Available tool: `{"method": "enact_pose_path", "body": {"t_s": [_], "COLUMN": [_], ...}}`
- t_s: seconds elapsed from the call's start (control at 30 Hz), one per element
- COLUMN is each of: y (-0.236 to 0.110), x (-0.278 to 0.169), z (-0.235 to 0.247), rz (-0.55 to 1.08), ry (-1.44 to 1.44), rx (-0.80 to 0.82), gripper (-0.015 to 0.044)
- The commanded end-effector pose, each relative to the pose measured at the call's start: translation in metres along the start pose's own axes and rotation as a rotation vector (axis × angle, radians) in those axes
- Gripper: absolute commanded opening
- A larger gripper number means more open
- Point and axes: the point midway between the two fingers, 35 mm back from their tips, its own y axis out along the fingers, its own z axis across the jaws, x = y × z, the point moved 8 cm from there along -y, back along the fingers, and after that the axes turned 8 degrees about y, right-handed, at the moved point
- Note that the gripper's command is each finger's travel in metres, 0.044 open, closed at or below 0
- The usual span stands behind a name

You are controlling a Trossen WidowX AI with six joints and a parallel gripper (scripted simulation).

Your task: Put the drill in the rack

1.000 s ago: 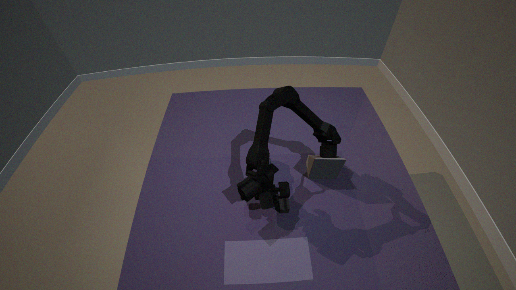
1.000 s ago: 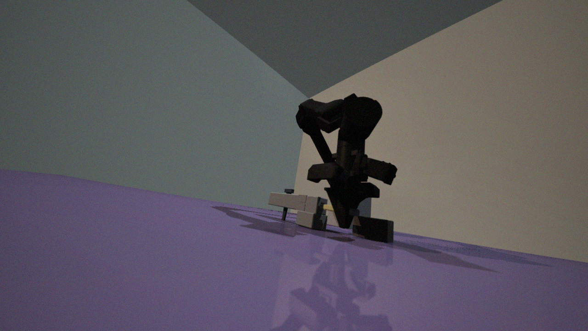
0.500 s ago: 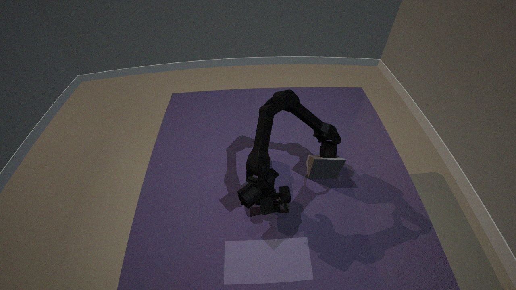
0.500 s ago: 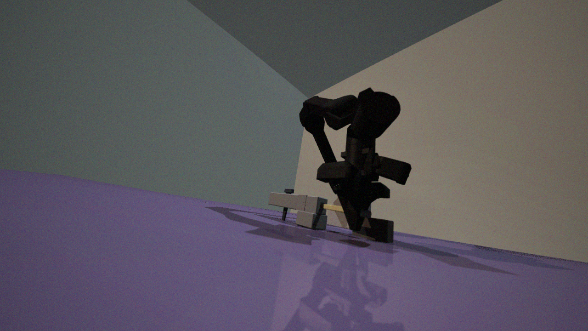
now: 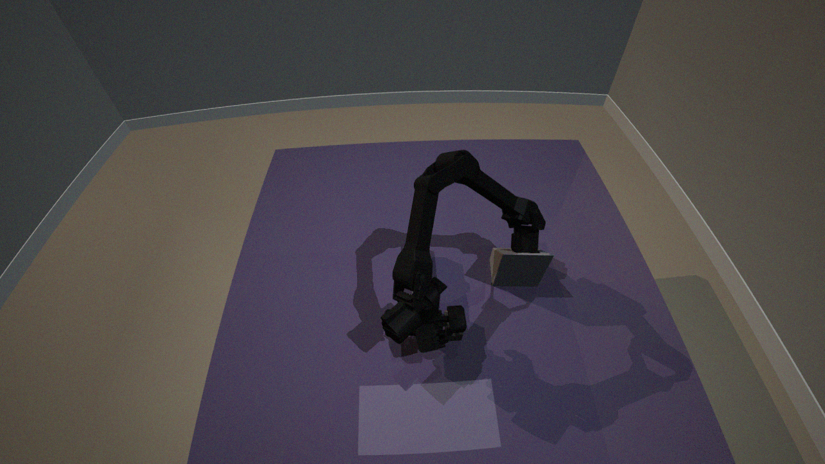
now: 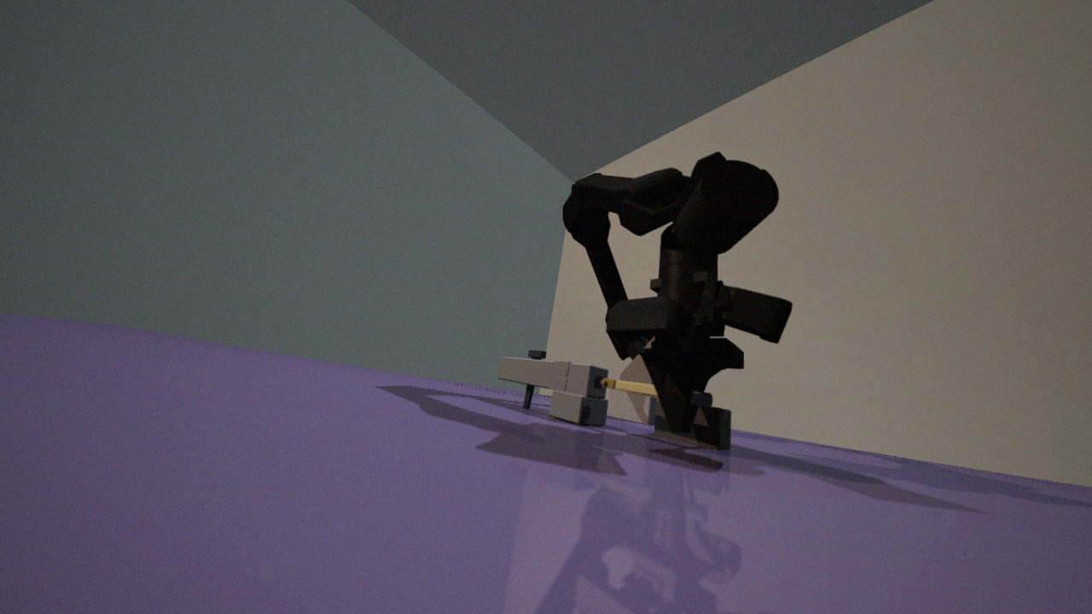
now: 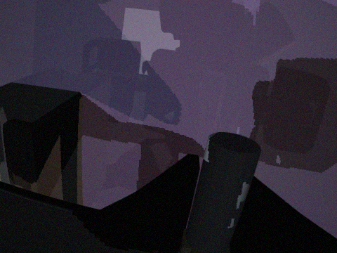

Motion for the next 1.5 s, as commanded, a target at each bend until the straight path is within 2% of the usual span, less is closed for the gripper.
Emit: {"method": "enact_pose_path", "body": {"t_s": [0.0, 0.37, 1.47], "y": [-0.001, -0.001, -0.023], "x": [0.006, 0.023, 0.018], "z": [0.000, 0.003, 0.002], "rz": [-0.002, -0.004, -0.005], "ry": [0.003, 0.003, 0.003], "rx": [0.001, 0.001, 0.001], "gripper": [0.0000, 0.0000, 0.0000]}}
